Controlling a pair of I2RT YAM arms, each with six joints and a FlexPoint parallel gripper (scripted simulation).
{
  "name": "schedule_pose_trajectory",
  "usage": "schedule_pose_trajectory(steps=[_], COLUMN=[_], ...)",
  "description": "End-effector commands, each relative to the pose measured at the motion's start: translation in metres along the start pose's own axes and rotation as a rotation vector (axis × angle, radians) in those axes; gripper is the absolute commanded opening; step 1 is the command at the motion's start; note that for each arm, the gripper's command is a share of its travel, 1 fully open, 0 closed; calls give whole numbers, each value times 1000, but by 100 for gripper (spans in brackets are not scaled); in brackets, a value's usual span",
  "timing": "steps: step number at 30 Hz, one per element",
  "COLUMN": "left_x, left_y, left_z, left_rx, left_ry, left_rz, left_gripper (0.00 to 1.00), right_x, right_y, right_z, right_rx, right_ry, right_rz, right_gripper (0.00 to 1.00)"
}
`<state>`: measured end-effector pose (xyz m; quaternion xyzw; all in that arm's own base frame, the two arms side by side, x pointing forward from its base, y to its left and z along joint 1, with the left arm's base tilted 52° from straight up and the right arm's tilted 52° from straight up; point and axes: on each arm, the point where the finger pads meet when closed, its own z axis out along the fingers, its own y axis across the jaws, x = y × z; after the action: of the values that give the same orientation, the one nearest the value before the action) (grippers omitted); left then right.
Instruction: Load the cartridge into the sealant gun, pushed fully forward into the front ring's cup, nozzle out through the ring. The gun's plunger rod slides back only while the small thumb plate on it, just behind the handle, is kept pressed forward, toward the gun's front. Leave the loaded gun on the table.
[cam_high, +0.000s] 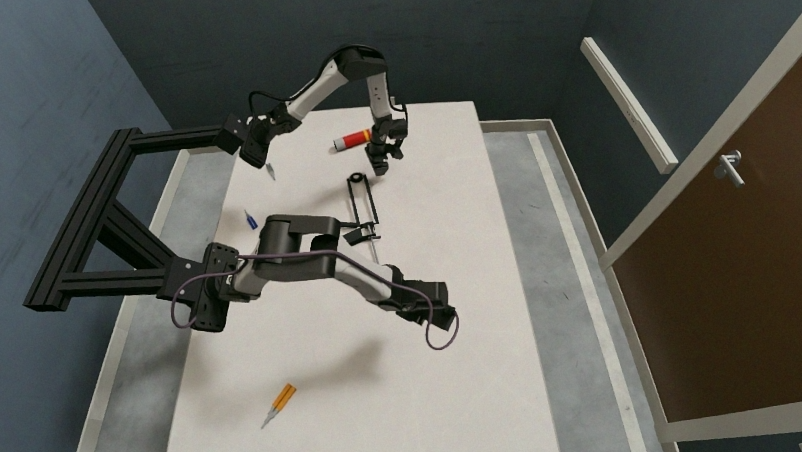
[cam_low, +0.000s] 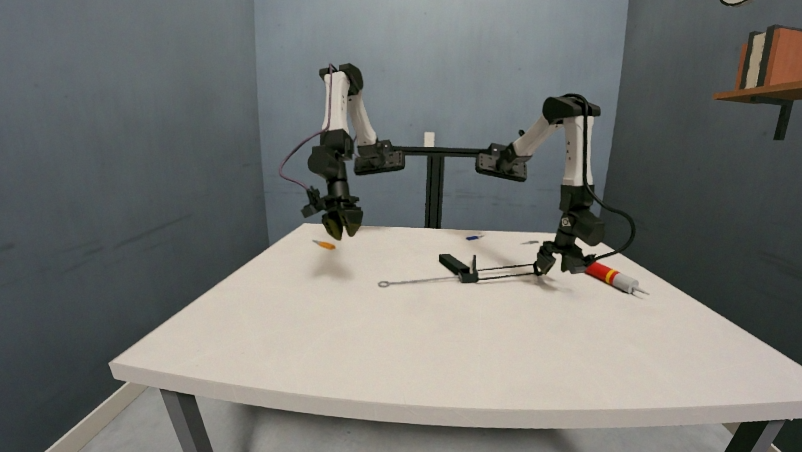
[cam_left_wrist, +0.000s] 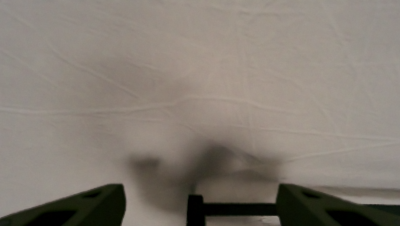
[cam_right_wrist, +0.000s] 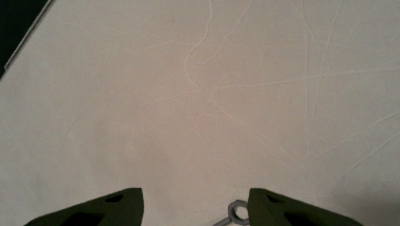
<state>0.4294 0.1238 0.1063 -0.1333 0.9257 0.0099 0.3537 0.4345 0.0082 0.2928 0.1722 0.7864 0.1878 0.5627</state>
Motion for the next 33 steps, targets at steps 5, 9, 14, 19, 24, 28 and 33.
schedule_pose_trajectory(steps=[5,9,14,19,24,28,33], left_x=[-10,-13,-13,-12,-10,-6,0], left_y=[33,65,104,127,163,187,217], left_z=[3,1,-4,-9,-19,-26,-38], left_rx=[56,55,56,55,47,30,14], left_ry=[-30,-50,-78,-97,-138,-157,-189], left_rz=[23,9,-3,-8,-15,-27,-31], left_gripper=[73,73,73,73,73,73,73], right_x=[-23,-44,-46,-53,-65,-77,-88], right_y=[17,29,31,34,41,49,55], right_z=[-25,-40,-52,-61,-75,-88,-102], right_rx=[-24,-34,-22,-18,-12,-13,-4], right_ry=[-98,-165,-197,-229,-278,-324,-374], right_rz=[-147,-216,-298,-347,-416,-452,-509], right_gripper=[52,52,52,52,52,52,52])
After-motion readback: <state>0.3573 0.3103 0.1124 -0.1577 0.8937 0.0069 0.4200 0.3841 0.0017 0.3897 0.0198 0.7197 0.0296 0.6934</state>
